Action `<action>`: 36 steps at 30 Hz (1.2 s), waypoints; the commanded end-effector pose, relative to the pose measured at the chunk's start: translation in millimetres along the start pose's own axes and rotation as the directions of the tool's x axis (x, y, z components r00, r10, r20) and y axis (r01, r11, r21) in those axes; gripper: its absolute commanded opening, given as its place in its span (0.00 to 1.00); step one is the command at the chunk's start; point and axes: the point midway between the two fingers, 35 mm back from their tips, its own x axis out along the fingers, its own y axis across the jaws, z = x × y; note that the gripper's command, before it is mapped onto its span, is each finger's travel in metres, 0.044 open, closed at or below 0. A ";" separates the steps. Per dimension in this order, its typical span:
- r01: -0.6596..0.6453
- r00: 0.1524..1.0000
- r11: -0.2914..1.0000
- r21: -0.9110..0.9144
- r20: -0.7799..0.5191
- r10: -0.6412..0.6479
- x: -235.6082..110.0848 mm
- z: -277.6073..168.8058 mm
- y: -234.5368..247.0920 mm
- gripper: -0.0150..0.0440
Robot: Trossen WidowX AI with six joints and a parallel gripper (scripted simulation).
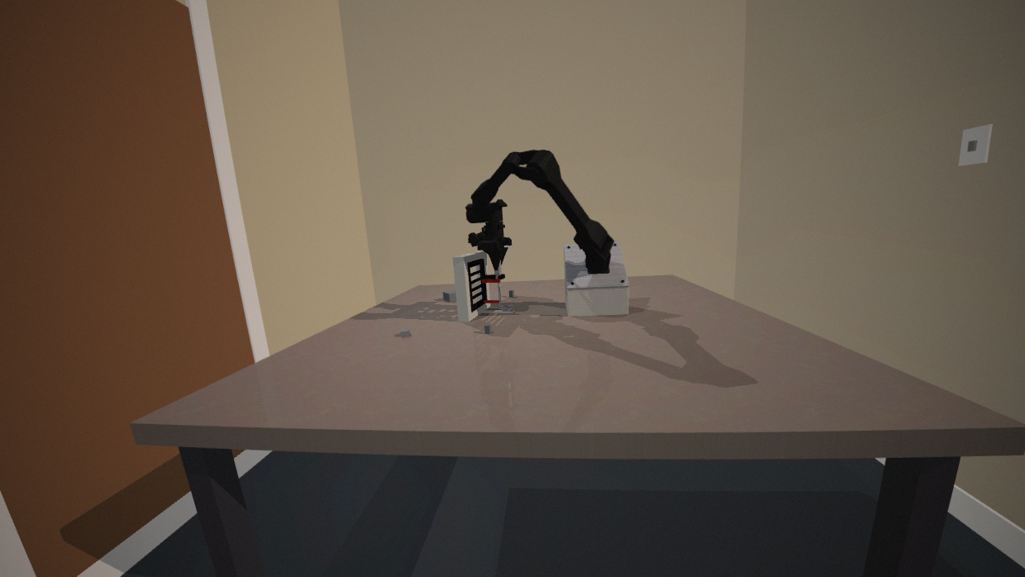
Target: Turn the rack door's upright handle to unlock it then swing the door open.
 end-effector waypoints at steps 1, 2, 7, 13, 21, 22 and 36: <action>-0.005 1.000 1.000 0.006 -0.003 0.005 1.5 -1.5 0.0 0.29; -0.005 1.000 1.000 0.014 -0.003 0.005 1.5 -1.5 0.0 0.29; -0.004 1.000 0.975 0.224 -0.003 0.005 1.5 -1.5 0.0 0.29; -0.003 1.000 0.867 0.499 -0.003 0.005 1.5 -1.5 0.0 0.29; -0.001 1.000 0.609 0.793 -0.003 0.005 1.5 -1.5 0.0 0.29; 0.000 1.000 0.569 0.822 -0.003 0.005 1.5 -1.5 0.0 0.29; 0.003 1.000 -0.085 0.996 -0.003 0.005 1.5 -1.5 0.0 0.29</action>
